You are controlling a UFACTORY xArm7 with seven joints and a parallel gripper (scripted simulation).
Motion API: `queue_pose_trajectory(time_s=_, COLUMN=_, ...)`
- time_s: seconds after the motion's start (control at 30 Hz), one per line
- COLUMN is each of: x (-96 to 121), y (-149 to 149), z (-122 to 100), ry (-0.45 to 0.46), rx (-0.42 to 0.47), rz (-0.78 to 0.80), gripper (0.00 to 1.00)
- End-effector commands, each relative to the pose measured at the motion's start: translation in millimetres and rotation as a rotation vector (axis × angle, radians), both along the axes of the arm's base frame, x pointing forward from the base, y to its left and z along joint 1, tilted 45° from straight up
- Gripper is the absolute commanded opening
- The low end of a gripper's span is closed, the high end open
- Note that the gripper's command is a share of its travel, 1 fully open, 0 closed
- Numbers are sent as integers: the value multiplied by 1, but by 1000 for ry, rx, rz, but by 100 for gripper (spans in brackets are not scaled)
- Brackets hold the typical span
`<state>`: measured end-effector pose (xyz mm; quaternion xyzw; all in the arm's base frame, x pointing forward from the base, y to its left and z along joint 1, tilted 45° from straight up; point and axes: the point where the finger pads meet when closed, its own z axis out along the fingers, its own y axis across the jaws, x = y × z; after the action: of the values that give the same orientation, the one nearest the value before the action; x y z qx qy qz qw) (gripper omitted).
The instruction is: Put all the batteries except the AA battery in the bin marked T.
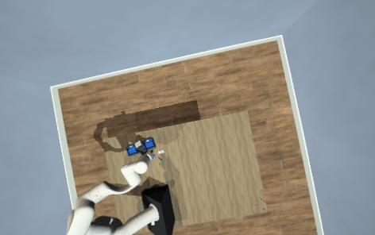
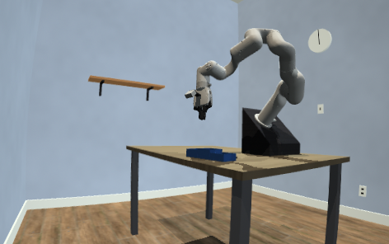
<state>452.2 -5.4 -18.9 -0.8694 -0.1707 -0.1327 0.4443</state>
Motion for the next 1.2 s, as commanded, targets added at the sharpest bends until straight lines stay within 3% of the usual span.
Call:
queue_pose_trajectory(time_s=0.0, x=-19, y=3, z=11, ry=119, rx=-57, rz=-44, gripper=7)
queue_pose_trajectory(time_s=0.3, x=-58, y=11, z=26, ry=311, rx=-142, rz=-135, gripper=7)
queue_pose_trajectory(time_s=0.4, x=-58, y=11, z=26, ry=311, rx=-142, rz=-135, gripper=7)
queue_pose_trajectory(time_s=0.47, x=-71, y=14, z=30, ry=369, rx=-169, rz=-168, gripper=7)
queue_pose_trajectory(time_s=0.87, x=-71, y=14, z=30, ry=369, rx=-169, rz=-168, gripper=7)
queue_pose_trajectory(time_s=0.97, x=-66, y=19, z=26, ry=331, rx=-171, rz=-136, gripper=7)
queue_pose_trajectory(time_s=1.07, x=-50, y=33, z=13, ry=231, rx=-175, rz=-51, gripper=7)
queue_pose_trajectory(time_s=1.17, x=-33, y=47, z=0, ry=231, rx=-175, rz=-51, gripper=7)
